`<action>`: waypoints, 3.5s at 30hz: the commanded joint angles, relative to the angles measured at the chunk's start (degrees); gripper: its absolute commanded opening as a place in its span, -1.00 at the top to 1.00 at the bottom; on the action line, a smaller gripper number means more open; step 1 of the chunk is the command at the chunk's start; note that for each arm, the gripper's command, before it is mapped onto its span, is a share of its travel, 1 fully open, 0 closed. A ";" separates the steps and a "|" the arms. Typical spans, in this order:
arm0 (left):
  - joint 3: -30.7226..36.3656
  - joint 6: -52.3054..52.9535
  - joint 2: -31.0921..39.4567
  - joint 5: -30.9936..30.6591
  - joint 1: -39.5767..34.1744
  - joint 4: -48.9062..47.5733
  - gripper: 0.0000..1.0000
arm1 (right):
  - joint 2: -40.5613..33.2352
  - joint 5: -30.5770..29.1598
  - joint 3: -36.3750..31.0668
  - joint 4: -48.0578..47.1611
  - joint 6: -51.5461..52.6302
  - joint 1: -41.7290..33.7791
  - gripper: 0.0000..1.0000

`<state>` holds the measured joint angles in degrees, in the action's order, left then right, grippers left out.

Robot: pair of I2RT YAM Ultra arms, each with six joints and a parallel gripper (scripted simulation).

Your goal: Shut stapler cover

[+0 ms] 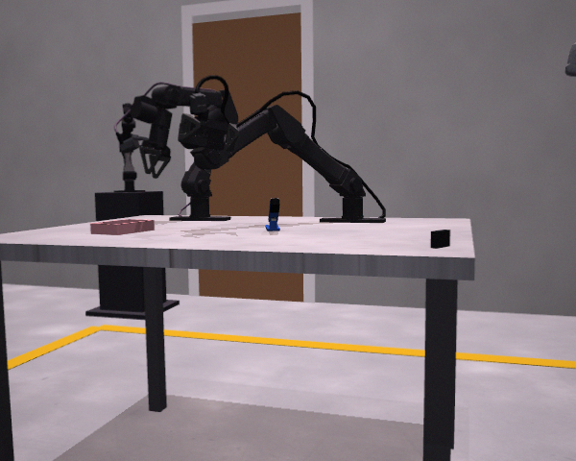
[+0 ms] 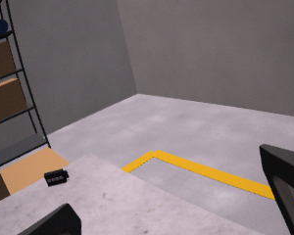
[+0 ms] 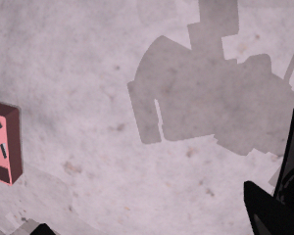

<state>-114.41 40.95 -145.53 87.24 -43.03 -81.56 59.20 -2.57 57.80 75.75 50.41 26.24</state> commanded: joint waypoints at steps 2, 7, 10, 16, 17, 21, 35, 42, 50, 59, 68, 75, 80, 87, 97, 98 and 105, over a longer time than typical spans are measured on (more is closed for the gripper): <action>3.35 0.43 3.49 -0.44 -0.77 1.11 -1.00 | -3.64 -2.83 -1.06 -1.68 -5.12 -5.99 -1.00; 5.24 -0.55 6.12 -0.85 -0.88 2.16 -1.00 | -6.45 -3.88 -1.63 -2.47 -8.01 -12.25 -1.00; 5.69 -1.24 6.70 -0.96 -0.90 3.01 -1.00 | -7.05 -4.33 -1.77 -2.72 -8.72 -13.69 -1.00; 6.53 -3.15 8.65 -1.34 -1.05 4.81 -1.00 | -10.08 -5.27 -2.37 -3.51 -11.84 -20.33 -1.00; 6.66 -3.57 8.94 -1.41 -1.07 5.18 -1.00 | -10.55 -5.44 -2.46 -3.64 -12.32 -21.37 -1.00; 7.18 -5.47 10.02 -1.69 -1.15 6.79 -1.00 | -12.32 -6.13 -2.80 -4.14 -14.20 -25.36 -1.00; 9.37 -15.07 13.36 -3.39 -1.49 13.69 -1.00 | -17.29 -8.00 -3.79 -5.60 -19.67 -36.43 -1.00; 11.25 -21.44 15.39 -4.85 -1.75 17.73 -1.00 | -19.54 -8.89 -4.22 -6.23 -22.08 -41.50 -1.00; 15.04 -32.90 18.71 -6.81 -2.12 24.36 -1.00 | -22.00 -9.70 -4.72 -6.89 -24.52 -46.96 -1.00; 18.08 -45.48 21.21 -7.80 -2.25 30.92 -1.00 | -23.52 -10.26 -5.04 -7.21 -25.61 -50.45 -1.00; 19.64 -60.81 22.82 -8.27 -2.42 38.06 -1.00 | -24.15 -10.52 -5.18 -7.24 -26.06 -51.92 -1.00; 21.19 -70.51 24.52 -8.70 -2.42 47.35 -1.00 | -24.36 -10.61 -5.23 -7.24 -26.21 -52.41 -1.00; 22.23 -73.01 25.93 -8.93 -2.40 53.74 -1.00 | -25.15 -11.40 -5.30 -7.98 -28.73 -54.26 -1.00; 23.64 -74.64 27.06 -9.12 -2.38 62.95 -1.00 | -30.83 -12.24 -6.29 -9.82 -36.49 -65.17 -1.00; 25.03 -74.94 27.80 -9.23 -2.35 75.34 -1.00 | -38.95 -13.40 -7.89 -12.83 -47.84 -78.85 -1.00; 25.03 -75.16 27.90 -9.26 -2.35 76.67 -1.00 | -39.92 -13.55 -8.10 -13.16 -48.98 -79.91 -1.00; 22.88 -79.78 27.79 -9.58 -2.36 84.99 -1.00 | -45.23 -13.78 -9.37 -14.87 -54.55 -84.50 -1.00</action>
<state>-90.24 -36.03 -118.91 78.00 -44.77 -3.36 15.94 -15.38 49.50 62.89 -0.03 -56.80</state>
